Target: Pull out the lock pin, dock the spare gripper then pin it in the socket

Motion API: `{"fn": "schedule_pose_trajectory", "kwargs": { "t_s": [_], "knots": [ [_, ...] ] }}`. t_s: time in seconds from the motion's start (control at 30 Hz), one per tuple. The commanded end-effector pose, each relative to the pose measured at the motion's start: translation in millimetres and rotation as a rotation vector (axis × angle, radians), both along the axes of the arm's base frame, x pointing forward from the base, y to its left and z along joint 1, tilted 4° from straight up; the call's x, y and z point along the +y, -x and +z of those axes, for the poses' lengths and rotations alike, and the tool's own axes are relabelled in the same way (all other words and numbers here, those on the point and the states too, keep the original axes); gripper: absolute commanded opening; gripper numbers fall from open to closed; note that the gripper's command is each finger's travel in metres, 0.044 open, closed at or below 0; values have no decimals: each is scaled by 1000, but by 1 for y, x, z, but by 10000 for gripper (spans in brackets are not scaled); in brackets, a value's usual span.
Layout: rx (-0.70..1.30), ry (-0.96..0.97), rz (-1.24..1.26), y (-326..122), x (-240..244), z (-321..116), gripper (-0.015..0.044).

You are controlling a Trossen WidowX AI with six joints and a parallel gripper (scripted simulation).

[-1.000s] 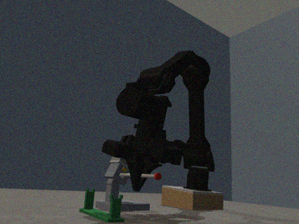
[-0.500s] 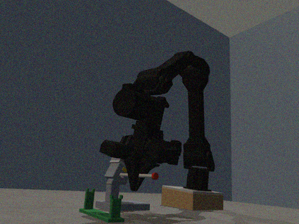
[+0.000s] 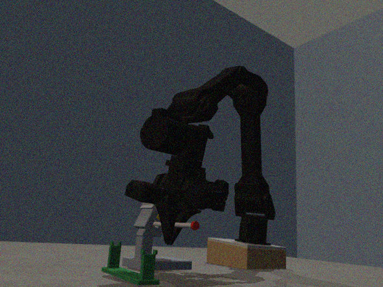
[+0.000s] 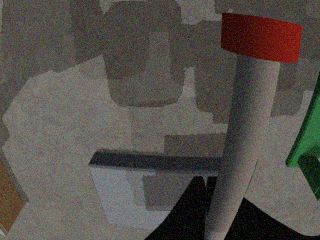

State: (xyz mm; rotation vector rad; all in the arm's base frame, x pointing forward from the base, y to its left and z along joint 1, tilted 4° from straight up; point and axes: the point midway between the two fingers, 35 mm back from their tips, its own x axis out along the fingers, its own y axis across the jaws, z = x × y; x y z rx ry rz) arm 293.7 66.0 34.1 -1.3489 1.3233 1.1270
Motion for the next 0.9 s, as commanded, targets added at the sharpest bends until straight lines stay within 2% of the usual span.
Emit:
{"fn": "schedule_pose_trajectory", "kwargs": {
  "t_s": [0.0,0.87],
  "knots": [
    [-1,3,5,0,-3,0,0],
    [3,2,5,0,-19,-1,0]
  ]
}}
